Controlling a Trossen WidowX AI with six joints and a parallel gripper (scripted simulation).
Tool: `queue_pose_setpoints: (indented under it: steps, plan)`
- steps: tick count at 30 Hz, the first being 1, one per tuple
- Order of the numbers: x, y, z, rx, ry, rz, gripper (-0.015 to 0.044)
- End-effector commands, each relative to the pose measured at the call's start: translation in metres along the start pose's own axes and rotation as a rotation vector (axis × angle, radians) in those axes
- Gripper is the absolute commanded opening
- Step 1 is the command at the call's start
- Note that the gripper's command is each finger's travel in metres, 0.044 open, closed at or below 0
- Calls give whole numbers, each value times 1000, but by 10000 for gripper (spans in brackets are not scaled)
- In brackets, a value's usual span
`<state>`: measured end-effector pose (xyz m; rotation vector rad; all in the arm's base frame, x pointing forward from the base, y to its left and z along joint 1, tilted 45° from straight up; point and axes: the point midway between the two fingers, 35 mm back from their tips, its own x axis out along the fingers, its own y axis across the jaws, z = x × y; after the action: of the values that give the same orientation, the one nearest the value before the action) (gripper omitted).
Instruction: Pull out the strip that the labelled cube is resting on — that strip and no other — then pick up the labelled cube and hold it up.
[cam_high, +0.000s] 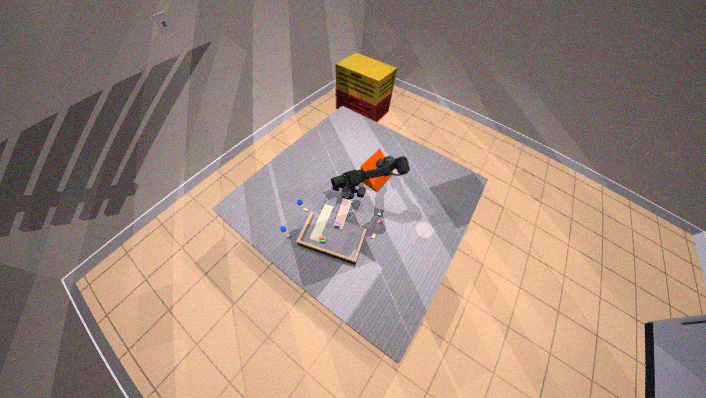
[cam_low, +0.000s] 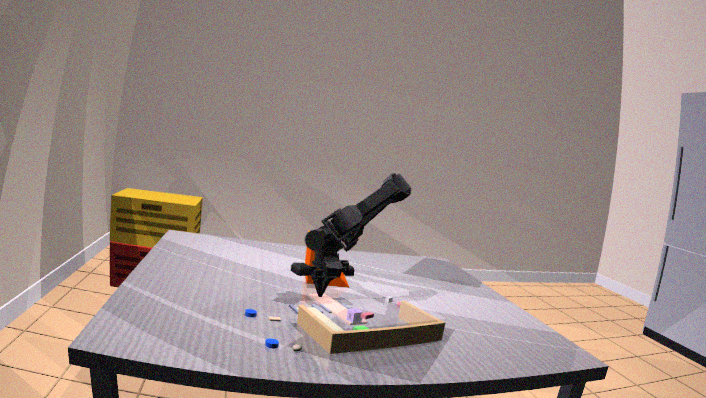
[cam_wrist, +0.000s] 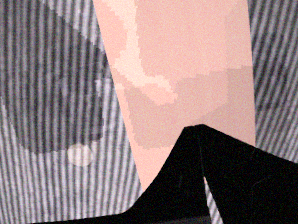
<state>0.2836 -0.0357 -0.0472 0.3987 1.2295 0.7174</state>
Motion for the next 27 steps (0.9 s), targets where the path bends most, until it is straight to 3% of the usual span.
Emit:
queue_pose_setpoints:
  steps: [1, 27]
  plan:
    - [5, 3, -15, 5, 28, 6, 0]
    - [4, 4, -57, 6, 30, 6, 0]
